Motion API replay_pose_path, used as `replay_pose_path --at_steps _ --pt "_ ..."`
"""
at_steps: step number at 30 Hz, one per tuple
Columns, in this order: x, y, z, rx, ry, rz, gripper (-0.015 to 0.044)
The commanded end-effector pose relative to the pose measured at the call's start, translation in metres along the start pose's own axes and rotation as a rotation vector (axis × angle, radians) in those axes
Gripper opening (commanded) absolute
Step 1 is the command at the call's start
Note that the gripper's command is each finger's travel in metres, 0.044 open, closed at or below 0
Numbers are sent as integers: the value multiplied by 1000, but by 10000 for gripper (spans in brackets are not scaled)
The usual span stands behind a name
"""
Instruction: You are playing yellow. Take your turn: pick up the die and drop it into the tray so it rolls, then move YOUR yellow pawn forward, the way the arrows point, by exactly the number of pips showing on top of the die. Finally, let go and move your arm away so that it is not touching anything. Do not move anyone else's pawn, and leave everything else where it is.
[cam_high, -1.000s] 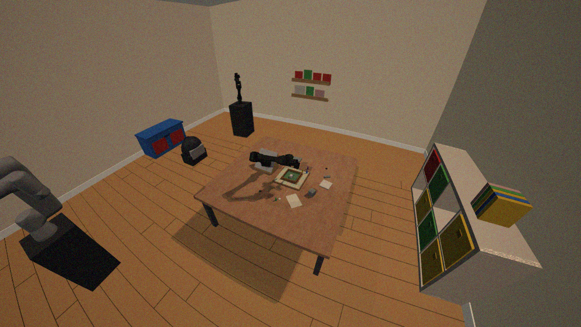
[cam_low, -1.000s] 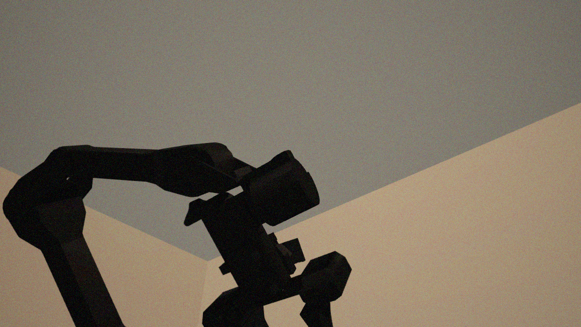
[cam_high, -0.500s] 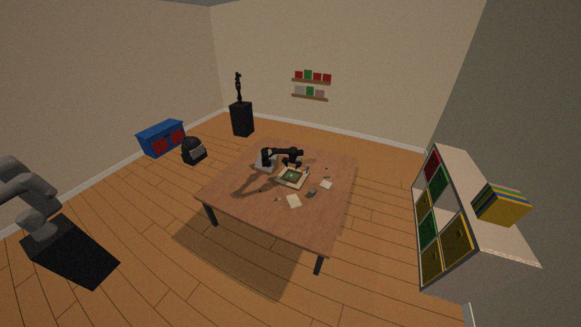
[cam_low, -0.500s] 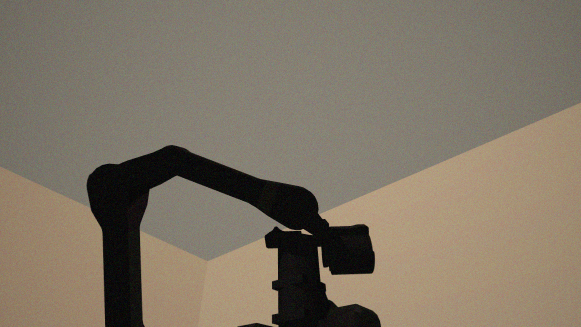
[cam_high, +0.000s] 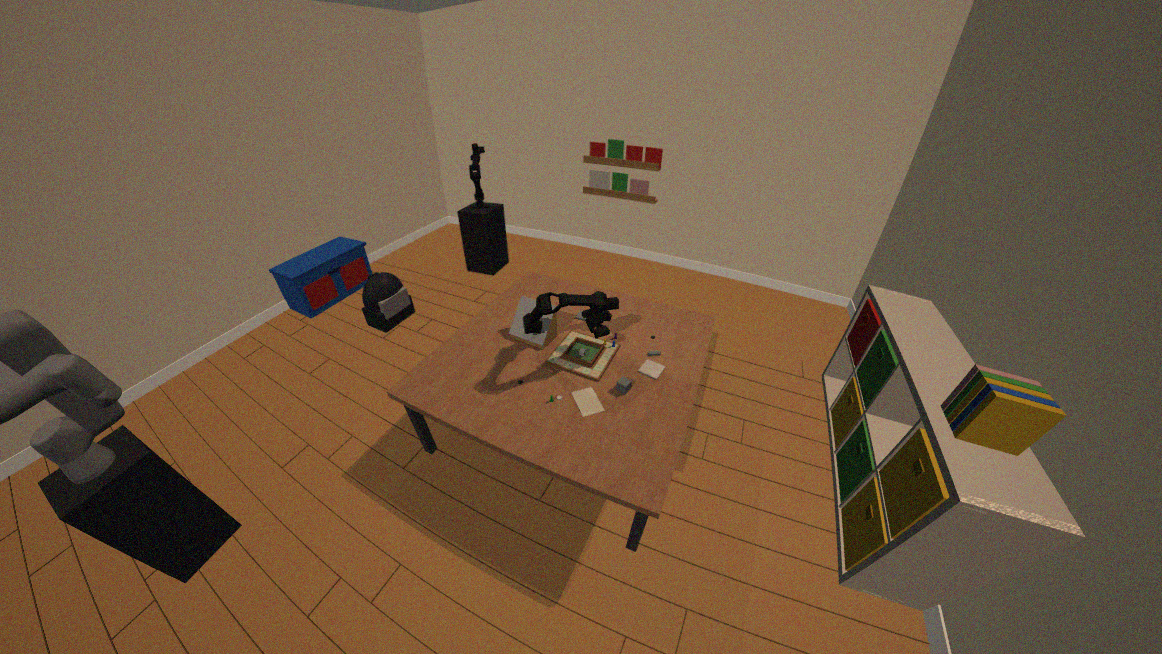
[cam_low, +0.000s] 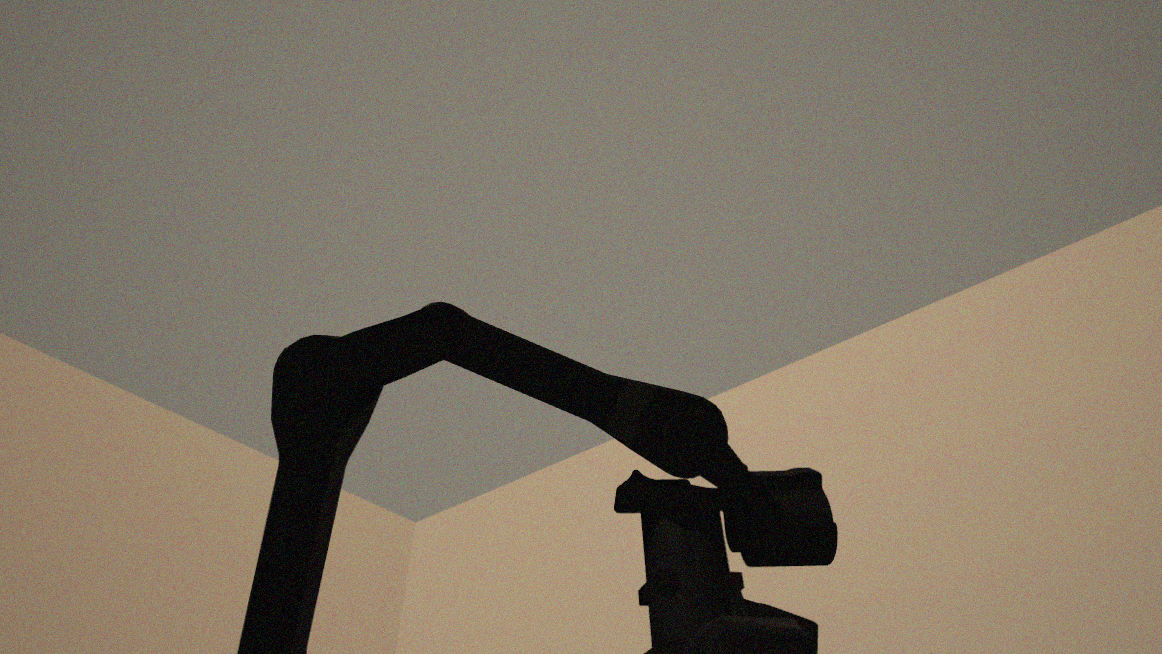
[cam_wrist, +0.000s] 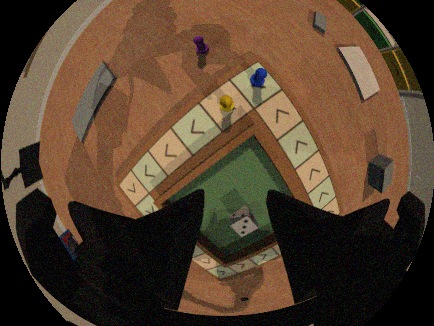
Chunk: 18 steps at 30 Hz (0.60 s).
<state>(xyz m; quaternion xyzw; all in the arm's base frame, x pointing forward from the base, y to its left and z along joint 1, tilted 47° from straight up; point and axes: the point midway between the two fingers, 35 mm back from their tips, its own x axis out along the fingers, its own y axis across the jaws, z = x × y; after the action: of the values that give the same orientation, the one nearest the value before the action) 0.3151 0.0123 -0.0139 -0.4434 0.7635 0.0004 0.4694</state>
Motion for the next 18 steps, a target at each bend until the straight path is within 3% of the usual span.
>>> replay_pose_path --at_steps 1,18 --pt "17 9 59 643 -10 -56 200" --pt "19 11 68 706 -13 -60 200"
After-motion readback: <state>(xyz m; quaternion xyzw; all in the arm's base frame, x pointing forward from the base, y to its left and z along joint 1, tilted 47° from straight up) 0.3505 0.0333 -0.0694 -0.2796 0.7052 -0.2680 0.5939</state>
